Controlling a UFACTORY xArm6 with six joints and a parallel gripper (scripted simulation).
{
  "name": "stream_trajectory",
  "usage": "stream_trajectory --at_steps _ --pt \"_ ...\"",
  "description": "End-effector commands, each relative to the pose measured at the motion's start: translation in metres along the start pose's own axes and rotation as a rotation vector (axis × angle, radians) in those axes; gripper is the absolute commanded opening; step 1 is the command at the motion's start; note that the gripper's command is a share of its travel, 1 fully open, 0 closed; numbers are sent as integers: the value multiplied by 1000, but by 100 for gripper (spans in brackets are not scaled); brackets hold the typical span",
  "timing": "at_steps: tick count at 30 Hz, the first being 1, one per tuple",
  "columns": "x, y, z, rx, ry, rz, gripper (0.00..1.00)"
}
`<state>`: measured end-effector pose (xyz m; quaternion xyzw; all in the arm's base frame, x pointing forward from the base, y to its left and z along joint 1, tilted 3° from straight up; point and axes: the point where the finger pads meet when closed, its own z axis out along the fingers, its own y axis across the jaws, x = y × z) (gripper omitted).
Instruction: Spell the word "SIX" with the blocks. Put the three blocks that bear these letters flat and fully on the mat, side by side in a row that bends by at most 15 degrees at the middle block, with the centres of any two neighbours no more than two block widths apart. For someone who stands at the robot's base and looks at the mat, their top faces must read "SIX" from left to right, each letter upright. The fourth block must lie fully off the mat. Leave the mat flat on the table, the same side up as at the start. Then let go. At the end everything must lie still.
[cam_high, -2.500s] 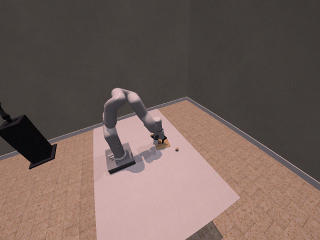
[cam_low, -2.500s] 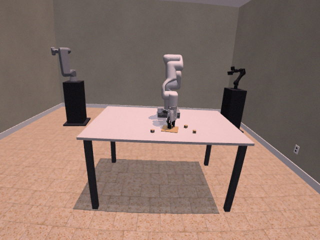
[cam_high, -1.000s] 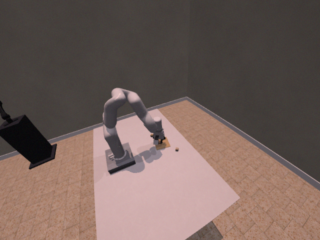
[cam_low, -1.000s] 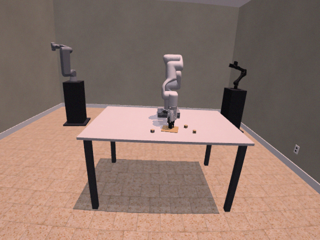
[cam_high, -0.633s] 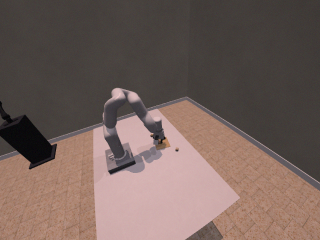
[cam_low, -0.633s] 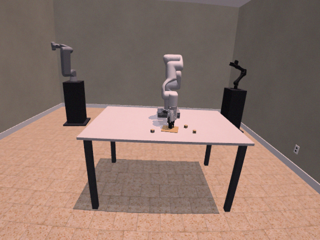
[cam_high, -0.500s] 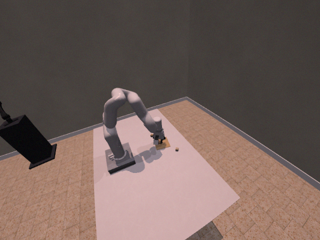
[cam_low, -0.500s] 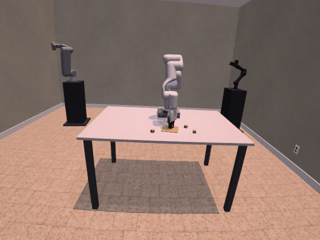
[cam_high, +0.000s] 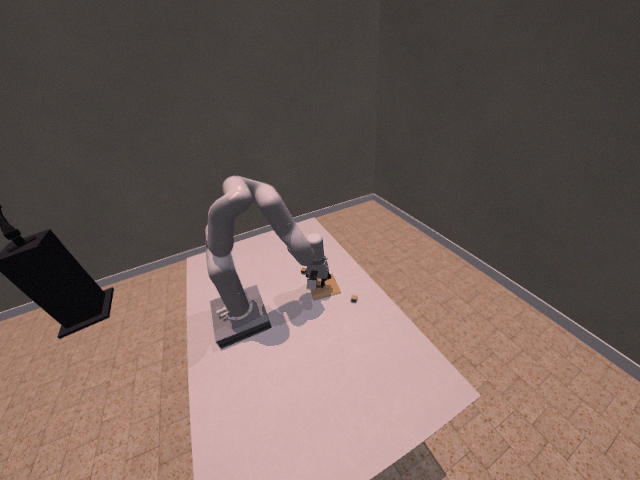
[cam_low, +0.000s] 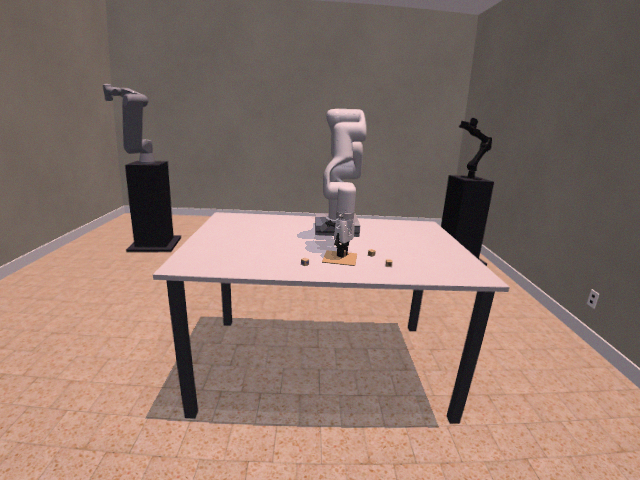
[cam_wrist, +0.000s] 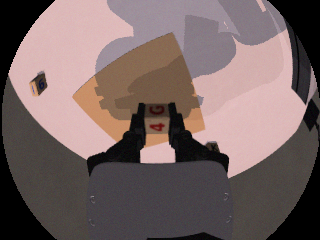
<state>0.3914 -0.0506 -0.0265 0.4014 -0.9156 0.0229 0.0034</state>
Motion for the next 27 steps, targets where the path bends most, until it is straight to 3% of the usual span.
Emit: stream_trajectory --at_steps 1,7,15,17,22,27 --pt "-1 -1 -1 3 -2 0 21" --pt "-1 -1 -11 3 -2 0 21" --pt "-1 -1 -66 3 -2 0 21" --pt "-1 -1 -66 3 -2 0 21" --pt "-1 -1 -95 3 -2 0 21" --pt "-1 -1 -101 3 -2 0 21"
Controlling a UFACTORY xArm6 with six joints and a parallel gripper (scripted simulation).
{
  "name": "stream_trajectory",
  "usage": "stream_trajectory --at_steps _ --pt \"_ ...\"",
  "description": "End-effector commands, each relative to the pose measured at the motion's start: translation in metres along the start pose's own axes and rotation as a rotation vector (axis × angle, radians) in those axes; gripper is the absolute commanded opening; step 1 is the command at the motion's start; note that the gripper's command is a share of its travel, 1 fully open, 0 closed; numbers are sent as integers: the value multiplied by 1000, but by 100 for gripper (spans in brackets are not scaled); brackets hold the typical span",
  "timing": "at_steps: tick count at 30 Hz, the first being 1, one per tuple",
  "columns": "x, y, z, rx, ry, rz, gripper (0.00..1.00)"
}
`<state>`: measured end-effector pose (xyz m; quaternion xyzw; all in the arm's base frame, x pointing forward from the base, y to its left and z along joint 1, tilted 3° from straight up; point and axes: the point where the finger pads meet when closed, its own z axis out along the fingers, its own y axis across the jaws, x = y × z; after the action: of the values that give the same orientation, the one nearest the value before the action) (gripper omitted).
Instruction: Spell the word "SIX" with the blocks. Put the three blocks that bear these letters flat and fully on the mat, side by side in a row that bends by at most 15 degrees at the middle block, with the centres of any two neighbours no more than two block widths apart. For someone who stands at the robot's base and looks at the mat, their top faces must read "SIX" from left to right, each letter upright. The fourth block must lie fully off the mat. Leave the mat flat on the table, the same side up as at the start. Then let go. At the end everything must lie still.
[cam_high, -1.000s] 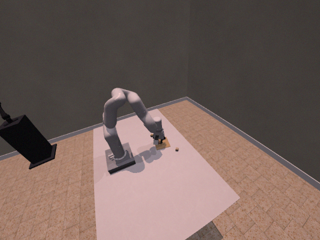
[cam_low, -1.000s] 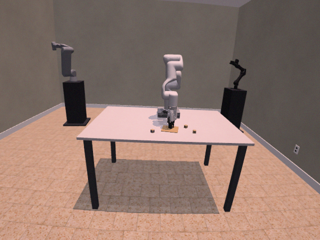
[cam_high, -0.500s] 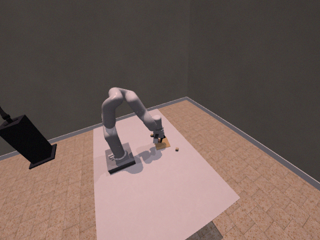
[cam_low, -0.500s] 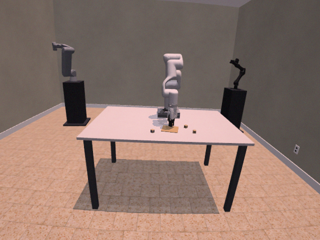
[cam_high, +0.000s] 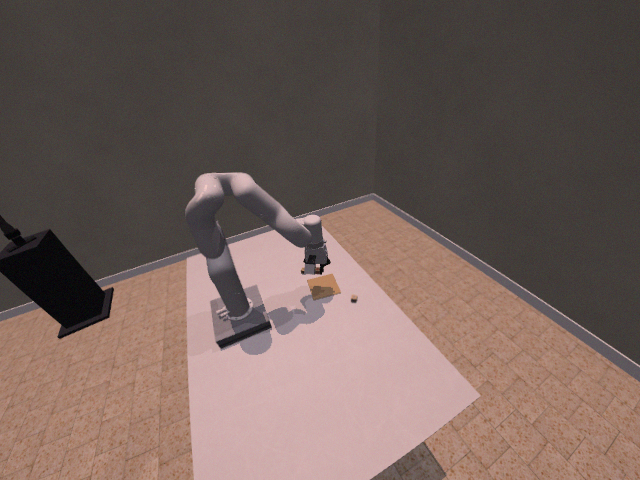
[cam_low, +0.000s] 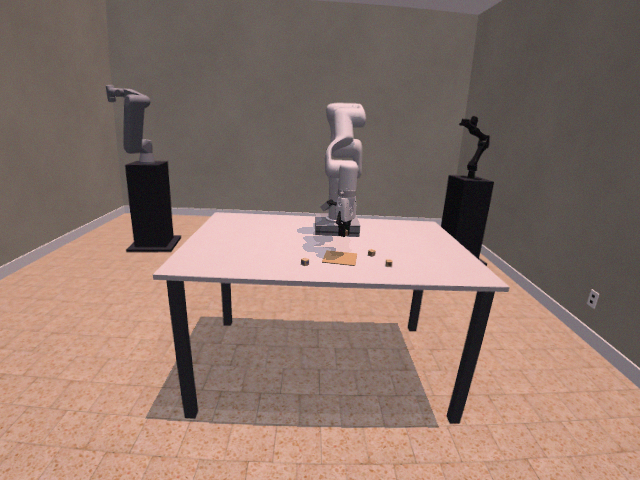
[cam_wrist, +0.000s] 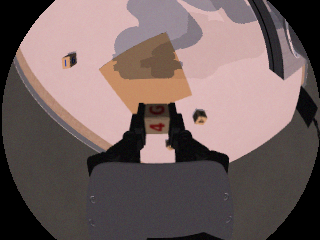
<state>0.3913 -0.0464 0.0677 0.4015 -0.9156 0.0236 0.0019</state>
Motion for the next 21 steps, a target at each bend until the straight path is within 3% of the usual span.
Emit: stream_trajectory --at_steps 1,11,21 --pt "0 0 -7 0 0 0 21" --pt "2 -2 -7 0 0 -13 21" --pt "40 -43 -5 0 0 -281 21"
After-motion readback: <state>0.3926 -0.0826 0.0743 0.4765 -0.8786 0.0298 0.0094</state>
